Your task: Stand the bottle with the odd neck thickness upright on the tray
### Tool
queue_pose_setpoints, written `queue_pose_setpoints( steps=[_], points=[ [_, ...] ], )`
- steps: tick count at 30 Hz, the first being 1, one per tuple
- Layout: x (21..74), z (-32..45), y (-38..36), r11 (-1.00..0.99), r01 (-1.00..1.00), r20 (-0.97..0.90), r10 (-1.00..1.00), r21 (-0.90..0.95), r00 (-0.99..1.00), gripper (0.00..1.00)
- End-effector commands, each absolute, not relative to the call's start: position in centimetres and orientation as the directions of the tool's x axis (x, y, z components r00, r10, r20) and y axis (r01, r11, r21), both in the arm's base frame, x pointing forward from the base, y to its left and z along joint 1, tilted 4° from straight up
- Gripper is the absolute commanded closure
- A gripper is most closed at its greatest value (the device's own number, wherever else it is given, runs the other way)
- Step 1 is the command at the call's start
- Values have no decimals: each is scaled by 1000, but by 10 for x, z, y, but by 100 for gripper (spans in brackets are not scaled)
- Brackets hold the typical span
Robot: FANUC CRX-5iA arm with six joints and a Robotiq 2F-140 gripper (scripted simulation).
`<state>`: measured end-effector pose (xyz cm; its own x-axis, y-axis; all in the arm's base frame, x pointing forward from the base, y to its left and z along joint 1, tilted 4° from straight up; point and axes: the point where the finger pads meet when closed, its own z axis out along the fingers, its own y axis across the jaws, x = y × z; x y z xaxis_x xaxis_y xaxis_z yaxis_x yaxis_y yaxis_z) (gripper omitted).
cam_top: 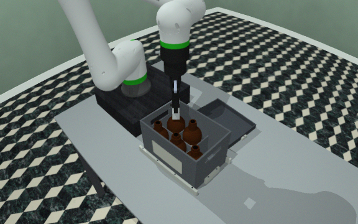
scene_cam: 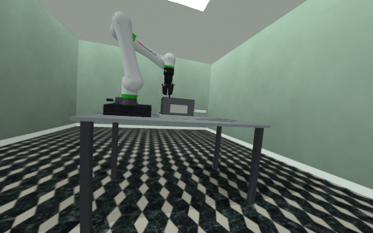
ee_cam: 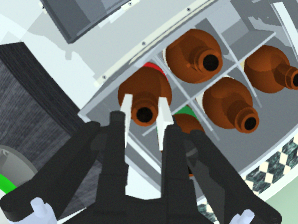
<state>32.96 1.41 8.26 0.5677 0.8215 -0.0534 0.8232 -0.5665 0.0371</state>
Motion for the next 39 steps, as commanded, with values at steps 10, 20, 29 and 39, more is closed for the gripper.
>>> queue_pose_setpoints(
  steps=[10,20,29,39],
  points=[
    [330,83,14,-566,823,-53,822,38,568,90],
    [330,83,14,-566,823,-53,822,38,568,56],
    [330,83,14,-566,823,-53,822,38,568,56],
    [330,83,14,-566,823,-53,822,38,568,56]
  ],
)
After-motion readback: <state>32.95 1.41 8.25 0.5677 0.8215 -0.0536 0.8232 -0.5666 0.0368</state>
